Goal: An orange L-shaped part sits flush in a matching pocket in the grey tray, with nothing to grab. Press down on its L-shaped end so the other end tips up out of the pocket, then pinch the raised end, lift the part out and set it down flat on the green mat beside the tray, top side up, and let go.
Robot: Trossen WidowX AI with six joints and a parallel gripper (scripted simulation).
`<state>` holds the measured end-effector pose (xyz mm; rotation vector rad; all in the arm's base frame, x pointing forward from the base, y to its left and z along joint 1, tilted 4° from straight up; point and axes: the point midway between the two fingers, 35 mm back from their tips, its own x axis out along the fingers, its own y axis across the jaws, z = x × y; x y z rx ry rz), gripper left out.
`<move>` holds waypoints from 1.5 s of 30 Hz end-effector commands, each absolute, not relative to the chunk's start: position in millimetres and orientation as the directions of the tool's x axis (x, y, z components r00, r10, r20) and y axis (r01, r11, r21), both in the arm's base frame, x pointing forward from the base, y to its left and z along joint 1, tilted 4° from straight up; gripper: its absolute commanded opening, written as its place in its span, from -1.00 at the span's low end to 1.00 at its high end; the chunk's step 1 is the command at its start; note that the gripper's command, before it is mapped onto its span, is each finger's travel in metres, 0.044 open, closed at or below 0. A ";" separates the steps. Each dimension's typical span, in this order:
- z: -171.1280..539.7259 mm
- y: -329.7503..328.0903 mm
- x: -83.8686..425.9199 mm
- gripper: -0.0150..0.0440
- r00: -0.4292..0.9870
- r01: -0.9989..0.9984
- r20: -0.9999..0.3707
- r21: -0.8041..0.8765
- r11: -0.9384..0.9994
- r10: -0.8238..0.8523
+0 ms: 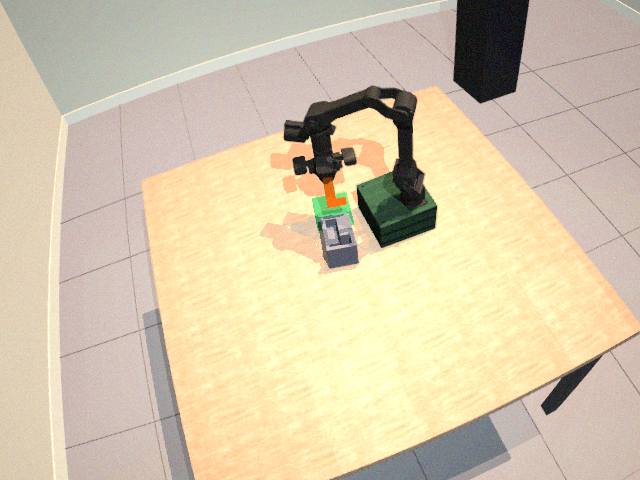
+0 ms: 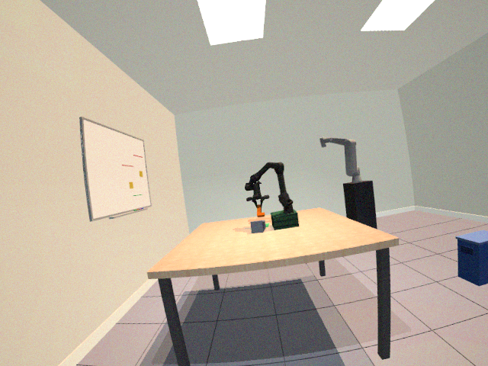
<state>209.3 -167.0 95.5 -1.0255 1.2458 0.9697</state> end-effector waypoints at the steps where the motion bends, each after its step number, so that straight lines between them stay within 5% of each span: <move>1: 95.1 -182.1 205.2 -0.49 0.087 -0.962 -0.996 -0.078 0.263 0.021; 45: 38.2 -197.0 203.7 -0.49 0.086 -0.962 -0.996 -0.078 0.263 0.020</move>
